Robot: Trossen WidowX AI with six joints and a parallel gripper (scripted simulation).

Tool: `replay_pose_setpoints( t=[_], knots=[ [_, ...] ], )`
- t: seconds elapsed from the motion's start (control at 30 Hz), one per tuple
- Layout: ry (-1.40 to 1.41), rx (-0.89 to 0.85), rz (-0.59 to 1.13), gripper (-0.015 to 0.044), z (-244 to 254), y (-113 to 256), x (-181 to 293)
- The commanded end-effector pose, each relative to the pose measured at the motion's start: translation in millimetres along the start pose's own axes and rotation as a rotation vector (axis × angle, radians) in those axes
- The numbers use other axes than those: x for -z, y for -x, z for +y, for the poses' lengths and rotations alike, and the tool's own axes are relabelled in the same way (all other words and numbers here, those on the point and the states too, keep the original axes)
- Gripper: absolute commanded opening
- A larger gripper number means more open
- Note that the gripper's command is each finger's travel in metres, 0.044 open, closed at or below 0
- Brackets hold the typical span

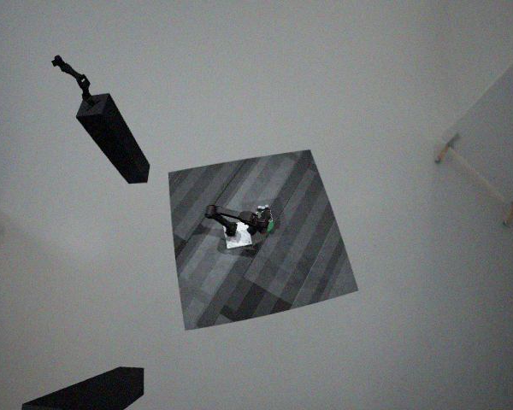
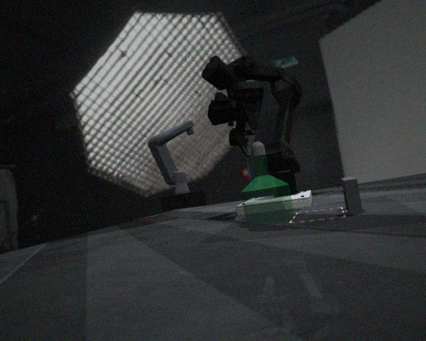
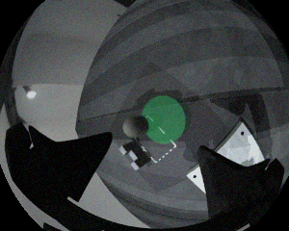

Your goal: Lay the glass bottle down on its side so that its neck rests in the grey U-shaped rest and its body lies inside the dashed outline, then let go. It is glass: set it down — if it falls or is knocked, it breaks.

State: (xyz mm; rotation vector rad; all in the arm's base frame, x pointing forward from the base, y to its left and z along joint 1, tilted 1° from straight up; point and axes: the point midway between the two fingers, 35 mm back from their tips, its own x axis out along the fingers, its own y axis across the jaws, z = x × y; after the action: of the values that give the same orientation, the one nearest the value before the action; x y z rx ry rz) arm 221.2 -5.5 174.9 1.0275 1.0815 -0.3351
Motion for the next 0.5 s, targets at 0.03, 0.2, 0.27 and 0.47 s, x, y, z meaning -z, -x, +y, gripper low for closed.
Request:
replay_pose_setpoints(
  t=[0.03,0.2,0.27,0.47],
  knots=[
    [-0.481,0.172,-0.14,0.044,32,-9,-36],
    [-0.498,0.366,-0.091,0.044,29,-26,-38],
    [-0.502,0.455,-0.072,0.044,27,-34,-39],
    [-0.502,0.522,-0.058,0.044,25,-39,-39]
  ],
)
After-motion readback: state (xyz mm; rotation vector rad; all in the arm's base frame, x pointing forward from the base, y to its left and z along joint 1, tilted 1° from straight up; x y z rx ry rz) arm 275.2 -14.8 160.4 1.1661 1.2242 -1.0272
